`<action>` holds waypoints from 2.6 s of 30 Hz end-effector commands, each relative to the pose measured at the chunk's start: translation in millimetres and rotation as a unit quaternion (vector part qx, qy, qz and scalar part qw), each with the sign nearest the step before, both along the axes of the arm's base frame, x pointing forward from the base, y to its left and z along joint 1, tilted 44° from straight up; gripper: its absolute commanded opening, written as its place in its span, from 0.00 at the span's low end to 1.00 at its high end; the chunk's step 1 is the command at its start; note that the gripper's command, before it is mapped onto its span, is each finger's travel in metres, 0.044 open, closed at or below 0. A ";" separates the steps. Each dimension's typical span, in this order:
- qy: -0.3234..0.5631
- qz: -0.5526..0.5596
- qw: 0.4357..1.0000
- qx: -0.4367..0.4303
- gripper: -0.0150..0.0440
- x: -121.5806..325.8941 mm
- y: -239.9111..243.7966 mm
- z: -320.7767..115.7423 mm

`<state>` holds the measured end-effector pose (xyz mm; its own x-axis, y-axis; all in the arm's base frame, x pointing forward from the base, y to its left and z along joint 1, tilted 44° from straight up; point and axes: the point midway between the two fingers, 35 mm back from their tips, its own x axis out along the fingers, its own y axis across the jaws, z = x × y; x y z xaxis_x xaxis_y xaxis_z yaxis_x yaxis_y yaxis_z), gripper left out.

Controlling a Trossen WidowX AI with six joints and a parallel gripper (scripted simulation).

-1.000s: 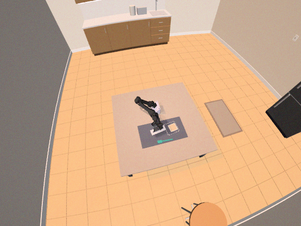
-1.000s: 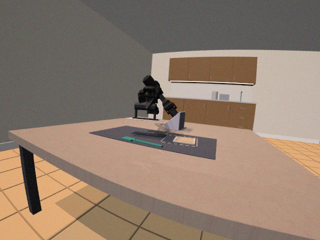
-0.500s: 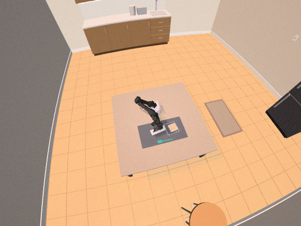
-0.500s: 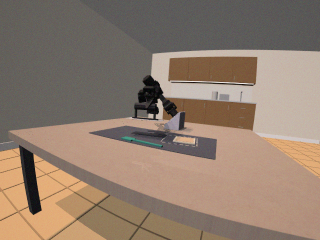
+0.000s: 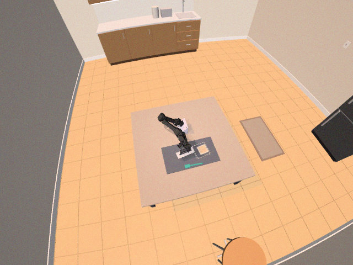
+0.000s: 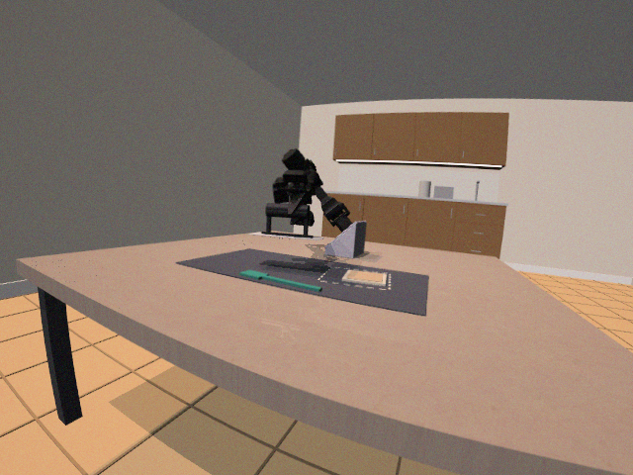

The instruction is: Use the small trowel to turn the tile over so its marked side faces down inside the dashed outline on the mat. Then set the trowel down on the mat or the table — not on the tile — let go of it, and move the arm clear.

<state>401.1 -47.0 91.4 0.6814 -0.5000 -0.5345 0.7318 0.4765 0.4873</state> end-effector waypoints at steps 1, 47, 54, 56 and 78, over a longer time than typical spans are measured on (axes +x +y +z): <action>-0.004 0.004 1.000 0.000 0.25 1.3 1.7 3.0; -0.008 -0.004 1.000 -0.001 0.25 -115.1 -95.2 46.5; -0.012 -0.004 1.000 -0.006 0.25 -131.9 -101.4 48.6; -0.012 -0.004 1.000 -0.006 0.25 -131.9 -102.1 47.9; -0.010 -0.004 1.000 -0.007 0.25 -134.8 -126.6 23.5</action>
<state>265.1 -171.5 117.2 0.6806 -0.5190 -0.5170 0.7325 0.4673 0.4951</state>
